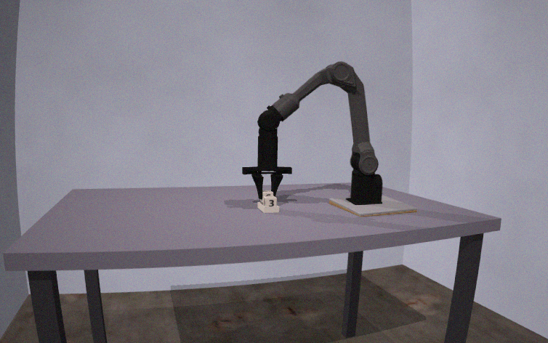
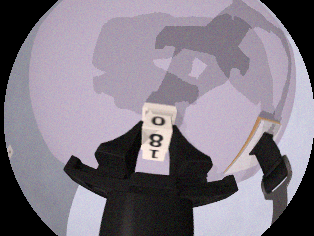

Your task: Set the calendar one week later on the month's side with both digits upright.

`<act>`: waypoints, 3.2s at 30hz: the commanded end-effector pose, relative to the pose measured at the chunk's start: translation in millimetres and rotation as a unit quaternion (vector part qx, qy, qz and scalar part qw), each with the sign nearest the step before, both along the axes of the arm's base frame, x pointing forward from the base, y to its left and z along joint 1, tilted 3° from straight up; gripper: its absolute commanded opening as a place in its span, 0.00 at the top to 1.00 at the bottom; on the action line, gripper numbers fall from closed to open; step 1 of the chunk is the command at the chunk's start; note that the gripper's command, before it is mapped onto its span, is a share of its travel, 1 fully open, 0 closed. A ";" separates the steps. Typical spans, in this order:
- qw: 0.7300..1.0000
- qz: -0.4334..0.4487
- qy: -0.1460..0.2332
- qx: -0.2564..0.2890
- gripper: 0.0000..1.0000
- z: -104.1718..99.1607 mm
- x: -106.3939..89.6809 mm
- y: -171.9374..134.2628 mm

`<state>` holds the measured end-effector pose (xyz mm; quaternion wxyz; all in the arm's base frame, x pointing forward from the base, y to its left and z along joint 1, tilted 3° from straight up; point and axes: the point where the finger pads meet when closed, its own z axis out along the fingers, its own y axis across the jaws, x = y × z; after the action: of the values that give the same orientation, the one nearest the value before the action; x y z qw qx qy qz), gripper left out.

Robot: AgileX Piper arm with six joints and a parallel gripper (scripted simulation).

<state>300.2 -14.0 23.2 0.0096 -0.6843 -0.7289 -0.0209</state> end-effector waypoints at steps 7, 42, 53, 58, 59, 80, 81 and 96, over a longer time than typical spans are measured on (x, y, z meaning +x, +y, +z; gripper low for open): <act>1.000 0.001 0.001 0.001 0.63 -0.5 -0.5 0.7; 1.000 0.000 0.001 0.001 0.63 -10.4 -0.5 1.1; 1.000 0.000 0.001 0.001 0.63 -10.4 -0.5 1.1; 1.000 0.000 0.001 0.001 0.63 -10.4 -0.5 1.1; 1.000 0.000 0.001 0.001 0.63 -10.4 -0.5 1.1; 1.000 0.000 0.001 0.001 0.43 -10.4 -0.5 1.1; 1.000 0.000 0.001 0.001 0.43 -10.4 -0.5 1.1; 1.000 0.000 0.000 0.001 0.38 -8.9 -0.2 1.1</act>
<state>300.3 -13.6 13.5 0.0096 -0.6843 -0.7289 -0.0209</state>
